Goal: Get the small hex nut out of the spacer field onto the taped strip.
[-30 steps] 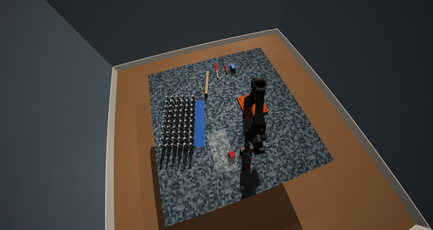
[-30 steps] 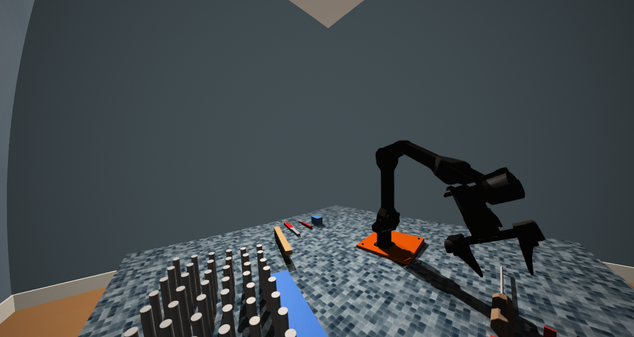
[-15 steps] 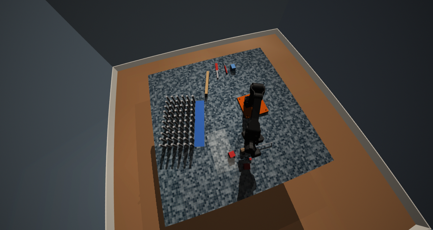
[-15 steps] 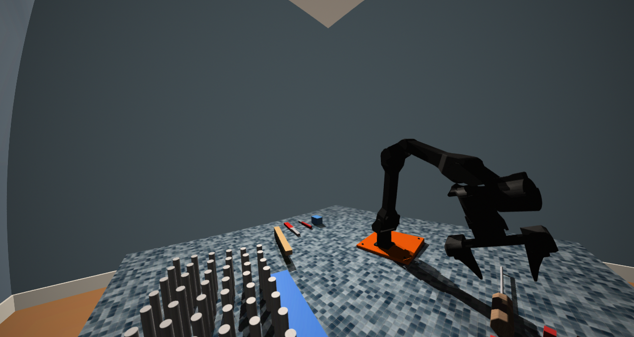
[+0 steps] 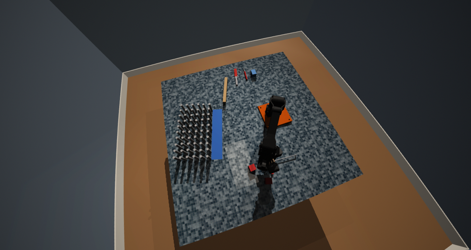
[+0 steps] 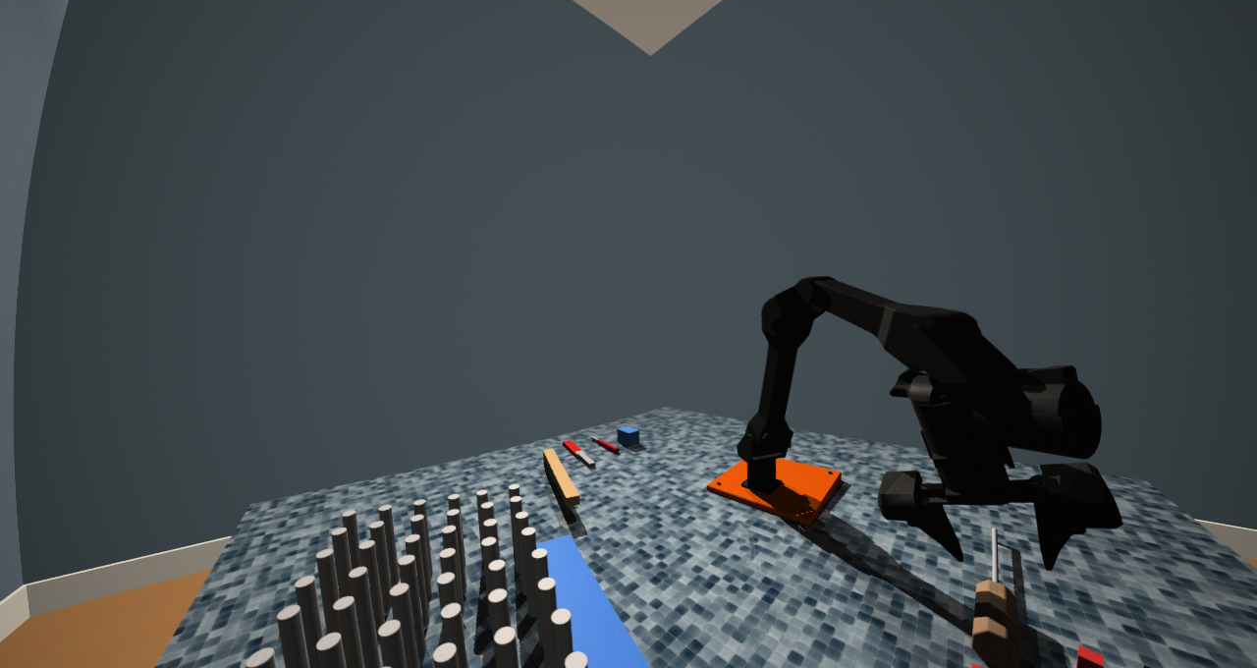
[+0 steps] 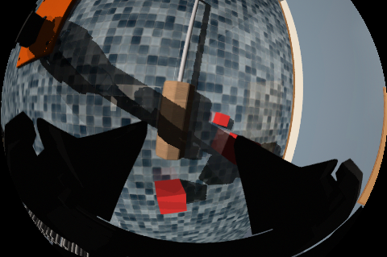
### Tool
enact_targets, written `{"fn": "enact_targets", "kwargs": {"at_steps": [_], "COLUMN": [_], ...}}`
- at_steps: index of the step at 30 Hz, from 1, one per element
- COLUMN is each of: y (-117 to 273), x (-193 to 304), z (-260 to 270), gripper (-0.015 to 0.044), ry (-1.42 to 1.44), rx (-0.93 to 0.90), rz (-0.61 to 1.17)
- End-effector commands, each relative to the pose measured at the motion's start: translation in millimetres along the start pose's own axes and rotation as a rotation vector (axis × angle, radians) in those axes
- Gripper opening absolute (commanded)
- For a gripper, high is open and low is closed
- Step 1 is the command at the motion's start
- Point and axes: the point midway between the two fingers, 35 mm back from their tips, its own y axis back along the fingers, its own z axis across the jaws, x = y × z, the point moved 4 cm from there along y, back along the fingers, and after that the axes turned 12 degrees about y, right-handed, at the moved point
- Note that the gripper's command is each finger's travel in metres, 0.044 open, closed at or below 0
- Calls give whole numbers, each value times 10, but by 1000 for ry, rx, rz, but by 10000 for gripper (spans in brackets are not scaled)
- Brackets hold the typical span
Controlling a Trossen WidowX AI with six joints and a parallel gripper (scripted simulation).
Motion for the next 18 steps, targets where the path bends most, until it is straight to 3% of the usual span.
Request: {"fn": "enact_targets", "kwargs": {"at_steps": [1, 18], "y": [-10, -107], "x": [2, 30], "z": [3, 31], "gripper": [280, 280], "ry": [3, 4], "rx": [0, 0], "rz": [-10, -9]}}
